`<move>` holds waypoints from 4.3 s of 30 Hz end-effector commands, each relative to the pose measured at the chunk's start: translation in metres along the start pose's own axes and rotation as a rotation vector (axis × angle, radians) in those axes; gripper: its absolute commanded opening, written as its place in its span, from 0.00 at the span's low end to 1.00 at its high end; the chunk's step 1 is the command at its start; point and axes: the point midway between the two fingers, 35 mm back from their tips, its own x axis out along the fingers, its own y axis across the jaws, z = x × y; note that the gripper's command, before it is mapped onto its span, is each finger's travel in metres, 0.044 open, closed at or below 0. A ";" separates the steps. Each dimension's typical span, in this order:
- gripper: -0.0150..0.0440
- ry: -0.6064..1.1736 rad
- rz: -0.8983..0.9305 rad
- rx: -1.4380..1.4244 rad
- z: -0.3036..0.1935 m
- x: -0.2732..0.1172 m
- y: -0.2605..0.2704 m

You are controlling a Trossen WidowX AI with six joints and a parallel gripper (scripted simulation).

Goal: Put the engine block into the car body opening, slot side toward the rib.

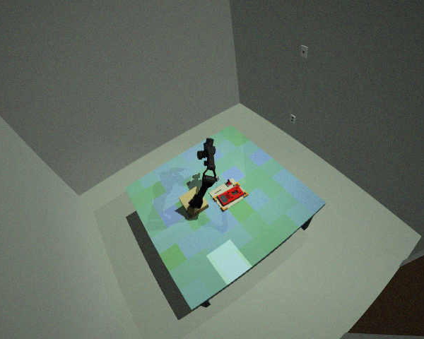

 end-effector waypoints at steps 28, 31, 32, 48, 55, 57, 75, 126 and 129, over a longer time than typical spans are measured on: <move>1.00 -0.061 0.552 -0.785 -0.051 0.043 0.102; 1.00 -0.089 0.599 -0.858 -0.055 0.045 0.110; 1.00 -0.094 0.607 -0.870 -0.056 0.046 0.112; 1.00 -0.095 0.611 -0.874 -0.064 0.089 0.138; 1.00 -0.095 0.611 -0.874 -0.067 0.099 0.144; 1.00 -0.095 0.611 -0.874 -0.067 0.102 0.145; 1.00 -0.094 0.613 -0.874 -0.072 0.125 0.161; 0.25 -0.095 0.605 -0.875 -0.065 0.084 0.120; 0.25 -0.095 0.605 -0.875 -0.063 0.076 0.115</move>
